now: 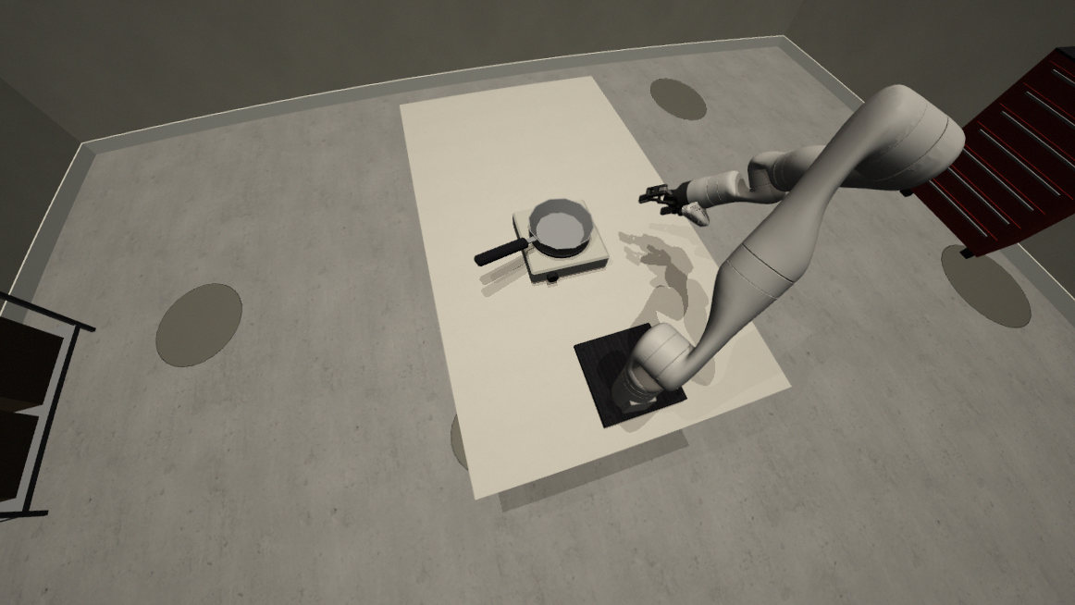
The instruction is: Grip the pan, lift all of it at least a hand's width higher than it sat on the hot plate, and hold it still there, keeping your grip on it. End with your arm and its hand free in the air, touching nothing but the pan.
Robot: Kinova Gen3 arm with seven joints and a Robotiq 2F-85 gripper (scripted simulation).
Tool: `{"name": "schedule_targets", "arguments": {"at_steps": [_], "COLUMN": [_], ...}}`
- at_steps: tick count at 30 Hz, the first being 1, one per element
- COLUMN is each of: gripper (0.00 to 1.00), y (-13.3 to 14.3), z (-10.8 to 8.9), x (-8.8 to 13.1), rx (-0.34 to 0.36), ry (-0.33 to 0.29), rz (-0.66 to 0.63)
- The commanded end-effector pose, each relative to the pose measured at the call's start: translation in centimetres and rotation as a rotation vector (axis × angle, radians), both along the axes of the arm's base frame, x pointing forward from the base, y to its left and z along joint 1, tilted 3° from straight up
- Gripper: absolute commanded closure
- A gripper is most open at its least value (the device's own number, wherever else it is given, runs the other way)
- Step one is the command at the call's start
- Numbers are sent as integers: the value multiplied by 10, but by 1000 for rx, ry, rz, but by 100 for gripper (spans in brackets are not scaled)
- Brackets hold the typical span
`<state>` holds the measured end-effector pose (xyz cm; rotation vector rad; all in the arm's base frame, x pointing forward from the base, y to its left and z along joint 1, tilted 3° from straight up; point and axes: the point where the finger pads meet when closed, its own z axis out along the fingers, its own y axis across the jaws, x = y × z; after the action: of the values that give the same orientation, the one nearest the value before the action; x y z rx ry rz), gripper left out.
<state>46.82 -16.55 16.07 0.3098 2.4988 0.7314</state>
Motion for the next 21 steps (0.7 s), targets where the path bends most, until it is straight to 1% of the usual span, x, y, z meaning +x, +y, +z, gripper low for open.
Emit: {"name": "schedule_targets", "arguments": {"at_steps": [1, 21], "gripper": [0, 0], "y": [0, 1], "z": [1, 1], "x": [0, 0], "rx": [-1, -4], "ry": [-1, -2], "rz": [0, 7]}}
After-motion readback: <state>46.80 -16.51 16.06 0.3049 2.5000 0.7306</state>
